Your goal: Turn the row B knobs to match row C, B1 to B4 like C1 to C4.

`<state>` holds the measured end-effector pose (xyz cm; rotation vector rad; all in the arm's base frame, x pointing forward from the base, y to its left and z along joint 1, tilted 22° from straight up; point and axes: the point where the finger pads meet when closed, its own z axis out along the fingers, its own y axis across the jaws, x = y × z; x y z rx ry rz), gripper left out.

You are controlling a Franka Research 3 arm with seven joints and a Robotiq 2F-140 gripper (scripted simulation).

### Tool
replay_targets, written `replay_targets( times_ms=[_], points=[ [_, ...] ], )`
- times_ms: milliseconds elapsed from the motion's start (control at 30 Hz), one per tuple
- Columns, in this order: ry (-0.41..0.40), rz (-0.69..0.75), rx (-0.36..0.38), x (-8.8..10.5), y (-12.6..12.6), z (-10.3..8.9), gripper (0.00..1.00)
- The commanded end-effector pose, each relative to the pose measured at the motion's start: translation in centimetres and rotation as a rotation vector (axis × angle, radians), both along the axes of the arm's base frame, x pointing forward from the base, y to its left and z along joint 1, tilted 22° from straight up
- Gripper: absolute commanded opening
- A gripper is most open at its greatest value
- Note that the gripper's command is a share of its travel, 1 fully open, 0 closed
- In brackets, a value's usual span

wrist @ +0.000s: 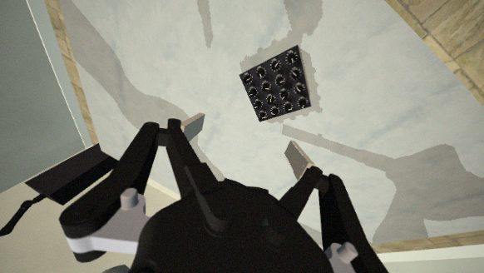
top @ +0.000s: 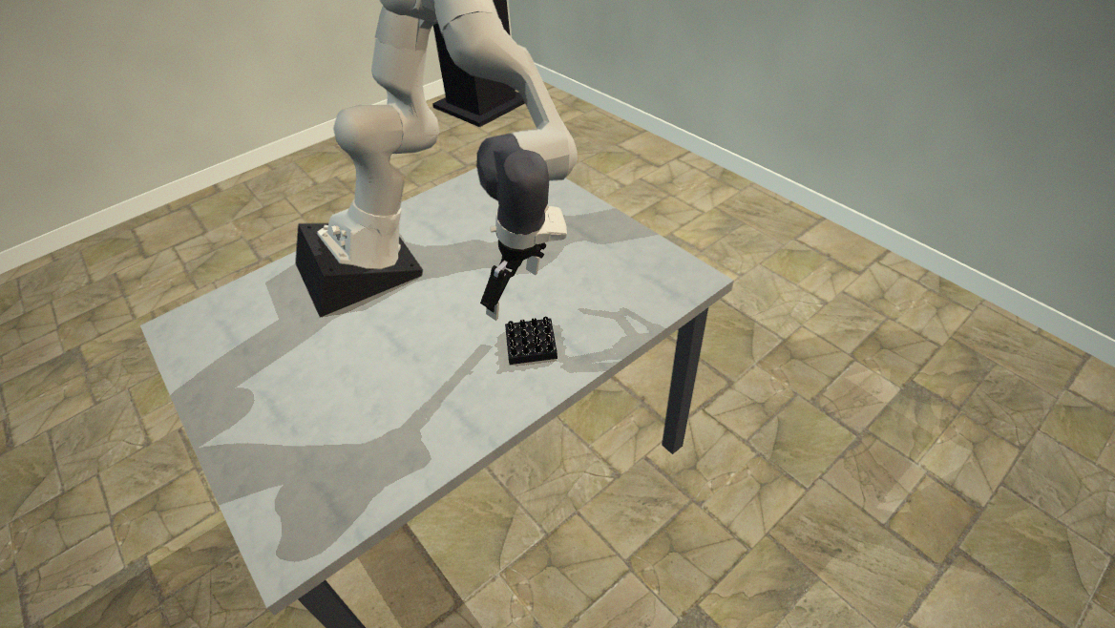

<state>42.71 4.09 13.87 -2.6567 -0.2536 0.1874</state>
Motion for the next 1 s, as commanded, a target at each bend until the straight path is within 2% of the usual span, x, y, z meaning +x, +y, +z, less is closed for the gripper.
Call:
replay_targets(
  times_ms=[0, 200, 333, 367, 567, 667, 700, 967],
  points=[
    [-0.127, 0.091, -0.006, 1.1, -1.4, -0.7, 1.0],
    [-0.2, 0.133, -0.024, 1.2, -2.5, -1.6, 1.0],
    [-0.207, 0.137, -0.026, 1.2, -2.6, -1.7, 1.0],
    [-0.254, 0.163, -0.037, 1.2, -3.2, -2.3, 1.0],
    [-0.321, 0.2, -0.055, 1.3, -4.2, -3.1, 1.0],
    [-0.324, 0.202, -0.056, 1.3, -4.3, -3.2, 1.0],
    [-0.359, 0.222, -0.064, 1.3, -4.8, -3.6, 1.0],
    [-0.405, 0.248, -0.078, 1.3, -5.5, -4.2, 1.0]
  ],
)
